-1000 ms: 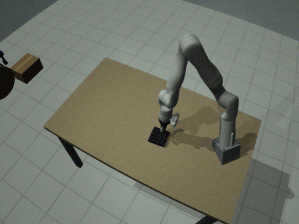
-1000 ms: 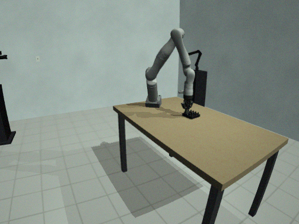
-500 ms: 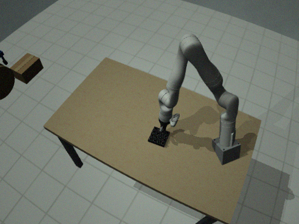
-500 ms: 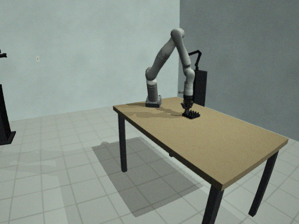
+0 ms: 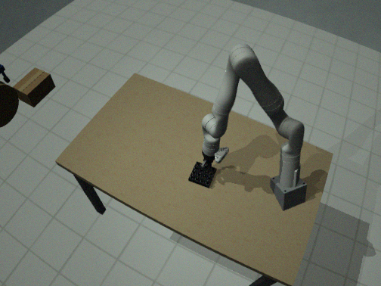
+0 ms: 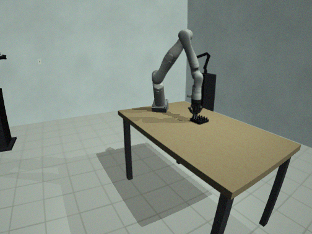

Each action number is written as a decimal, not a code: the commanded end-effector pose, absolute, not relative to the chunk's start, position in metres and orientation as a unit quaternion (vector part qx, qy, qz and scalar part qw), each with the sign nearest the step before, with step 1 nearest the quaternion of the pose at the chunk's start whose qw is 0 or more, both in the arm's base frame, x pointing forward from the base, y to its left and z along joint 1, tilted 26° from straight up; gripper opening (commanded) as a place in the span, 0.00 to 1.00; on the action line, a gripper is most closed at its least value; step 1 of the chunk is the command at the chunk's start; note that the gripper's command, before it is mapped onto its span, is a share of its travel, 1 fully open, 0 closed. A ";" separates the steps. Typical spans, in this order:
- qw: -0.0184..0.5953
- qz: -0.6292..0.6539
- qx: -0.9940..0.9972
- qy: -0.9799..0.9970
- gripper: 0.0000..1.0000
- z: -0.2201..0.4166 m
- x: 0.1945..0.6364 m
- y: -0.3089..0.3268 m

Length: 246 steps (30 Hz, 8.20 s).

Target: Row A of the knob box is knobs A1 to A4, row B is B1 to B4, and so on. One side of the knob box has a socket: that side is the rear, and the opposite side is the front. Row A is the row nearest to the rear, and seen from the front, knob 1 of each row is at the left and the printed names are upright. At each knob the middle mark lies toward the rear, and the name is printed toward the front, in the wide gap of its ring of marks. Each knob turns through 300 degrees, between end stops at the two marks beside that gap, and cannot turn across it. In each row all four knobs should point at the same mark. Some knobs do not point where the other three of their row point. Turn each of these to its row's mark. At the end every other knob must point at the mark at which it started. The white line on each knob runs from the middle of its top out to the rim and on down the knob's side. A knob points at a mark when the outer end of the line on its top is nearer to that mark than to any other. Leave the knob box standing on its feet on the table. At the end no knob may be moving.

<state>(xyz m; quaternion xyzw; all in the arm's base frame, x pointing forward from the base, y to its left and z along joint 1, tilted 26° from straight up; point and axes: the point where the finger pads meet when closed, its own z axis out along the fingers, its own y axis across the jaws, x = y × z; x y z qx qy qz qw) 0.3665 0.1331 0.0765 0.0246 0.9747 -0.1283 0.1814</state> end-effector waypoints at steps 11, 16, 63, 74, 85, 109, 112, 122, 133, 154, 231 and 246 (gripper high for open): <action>0.196 -0.108 0.130 0.966 0.08 0.077 0.366 0.134; 0.202 -0.096 0.191 0.956 0.08 0.077 0.366 0.134; 0.224 0.003 0.591 0.775 0.08 0.077 0.367 0.134; 0.223 0.009 0.614 0.757 0.08 0.077 0.367 0.134; 0.223 0.010 0.616 0.755 0.08 0.077 0.367 0.134; 0.223 0.010 0.616 0.755 0.19 0.077 0.367 0.134; 0.223 0.010 0.616 0.755 0.19 0.077 0.367 0.134; 0.223 0.010 0.616 0.755 0.19 0.082 0.364 0.135; 0.223 0.010 0.616 0.755 0.19 0.104 0.356 0.141; 0.223 0.010 0.616 0.755 0.19 0.111 0.353 0.143; 0.071 -0.198 -0.441 0.873 0.19 0.097 0.345 0.205; 0.046 -0.215 -0.621 0.752 0.19 0.106 0.355 0.224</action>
